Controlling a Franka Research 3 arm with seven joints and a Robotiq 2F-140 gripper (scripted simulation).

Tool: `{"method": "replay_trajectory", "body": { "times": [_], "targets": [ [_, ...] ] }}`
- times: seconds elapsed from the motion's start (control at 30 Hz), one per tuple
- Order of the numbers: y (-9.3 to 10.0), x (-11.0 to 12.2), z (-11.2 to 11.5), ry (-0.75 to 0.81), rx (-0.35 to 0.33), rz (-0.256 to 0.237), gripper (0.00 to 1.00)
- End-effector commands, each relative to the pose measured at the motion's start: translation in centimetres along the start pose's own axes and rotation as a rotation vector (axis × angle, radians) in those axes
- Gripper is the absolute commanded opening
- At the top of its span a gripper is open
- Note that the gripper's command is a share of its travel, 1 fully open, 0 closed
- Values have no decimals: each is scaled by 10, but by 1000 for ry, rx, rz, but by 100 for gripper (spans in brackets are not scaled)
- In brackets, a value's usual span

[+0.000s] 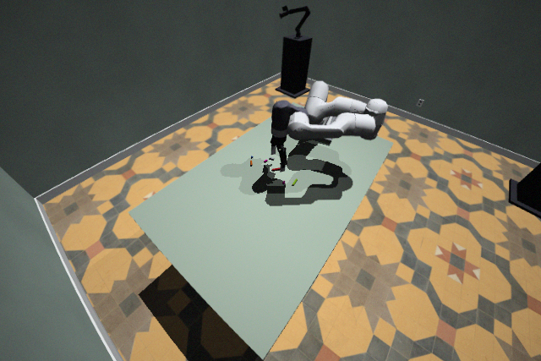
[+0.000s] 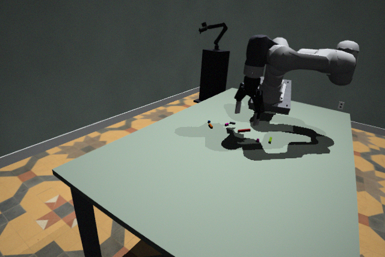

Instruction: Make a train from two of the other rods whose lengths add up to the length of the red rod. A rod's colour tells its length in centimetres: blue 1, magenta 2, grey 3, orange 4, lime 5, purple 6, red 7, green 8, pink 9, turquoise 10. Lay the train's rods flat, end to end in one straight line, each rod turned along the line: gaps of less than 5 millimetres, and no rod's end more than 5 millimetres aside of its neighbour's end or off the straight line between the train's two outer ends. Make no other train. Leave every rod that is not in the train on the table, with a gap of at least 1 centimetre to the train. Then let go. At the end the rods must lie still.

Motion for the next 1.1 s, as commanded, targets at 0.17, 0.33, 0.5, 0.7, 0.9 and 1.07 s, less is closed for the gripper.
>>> {"method": "replay_trajectory", "body": {
  "times": [0.17, 0.33, 0.5, 0.7, 0.9, 1.07],
  "targets": [
    [1, -9, 0, 211, 1, 3, 100],
    [2, -14, -1, 309, 2, 2, 100],
    [2, -18, -2, 381, 2, 2, 100],
    [2, -21, -3, 454, 3, 3, 100],
    [3, -26, -4, 552, 3, 3, 100],
    [3, -30, -5, 625, 3, 3, 100]
  ]
}}
Point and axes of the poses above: the point where the finger pads meet when closed, its own y axis back along the fingers, its own x axis across the jaws, z = x × y, the point moved 8 cm from there along y, back along the fingers, and after that the axes turned 15 degrees about y, right-handed, at the moved point
